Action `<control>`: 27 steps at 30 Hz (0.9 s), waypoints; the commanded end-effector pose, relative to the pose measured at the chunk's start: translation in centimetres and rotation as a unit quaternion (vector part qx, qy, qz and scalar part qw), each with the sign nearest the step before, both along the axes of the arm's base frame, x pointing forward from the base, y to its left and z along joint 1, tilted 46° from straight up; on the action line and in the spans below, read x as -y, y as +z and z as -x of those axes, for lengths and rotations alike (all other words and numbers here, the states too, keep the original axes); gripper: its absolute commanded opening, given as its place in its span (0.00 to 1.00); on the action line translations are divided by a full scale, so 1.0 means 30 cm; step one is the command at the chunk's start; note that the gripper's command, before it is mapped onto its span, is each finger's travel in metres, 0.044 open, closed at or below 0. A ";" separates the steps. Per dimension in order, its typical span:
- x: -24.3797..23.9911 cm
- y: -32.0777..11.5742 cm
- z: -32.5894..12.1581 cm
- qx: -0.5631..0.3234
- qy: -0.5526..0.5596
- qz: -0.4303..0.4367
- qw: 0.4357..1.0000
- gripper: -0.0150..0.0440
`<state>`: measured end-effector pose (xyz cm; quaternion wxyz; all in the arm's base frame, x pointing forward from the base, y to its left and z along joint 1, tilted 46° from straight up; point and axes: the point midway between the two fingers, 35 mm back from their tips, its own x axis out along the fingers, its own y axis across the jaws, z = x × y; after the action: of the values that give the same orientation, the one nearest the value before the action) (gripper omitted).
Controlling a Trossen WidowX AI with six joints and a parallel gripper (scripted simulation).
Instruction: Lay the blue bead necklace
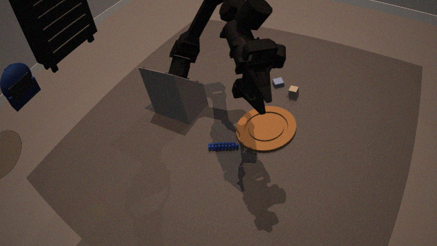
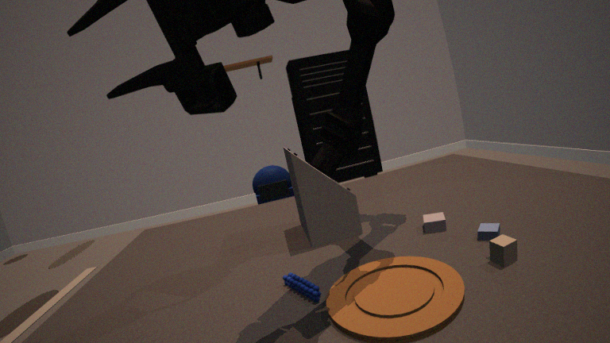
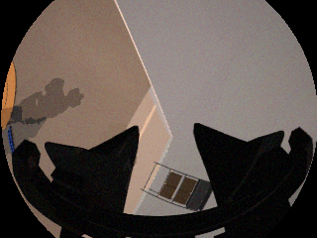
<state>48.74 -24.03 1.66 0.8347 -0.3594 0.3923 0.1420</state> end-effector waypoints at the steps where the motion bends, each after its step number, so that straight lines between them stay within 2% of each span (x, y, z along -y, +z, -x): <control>1: -0.048 -0.067 0.043 -0.027 0.012 -0.025 0.999 0.68; 15: -0.243 -0.283 0.238 -0.128 0.044 -0.126 0.983 0.68; 27: -0.423 -0.411 0.444 -0.215 0.063 -0.217 0.950 0.68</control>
<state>36.86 -12.59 -10.02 0.7856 -0.1756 0.4917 0.3319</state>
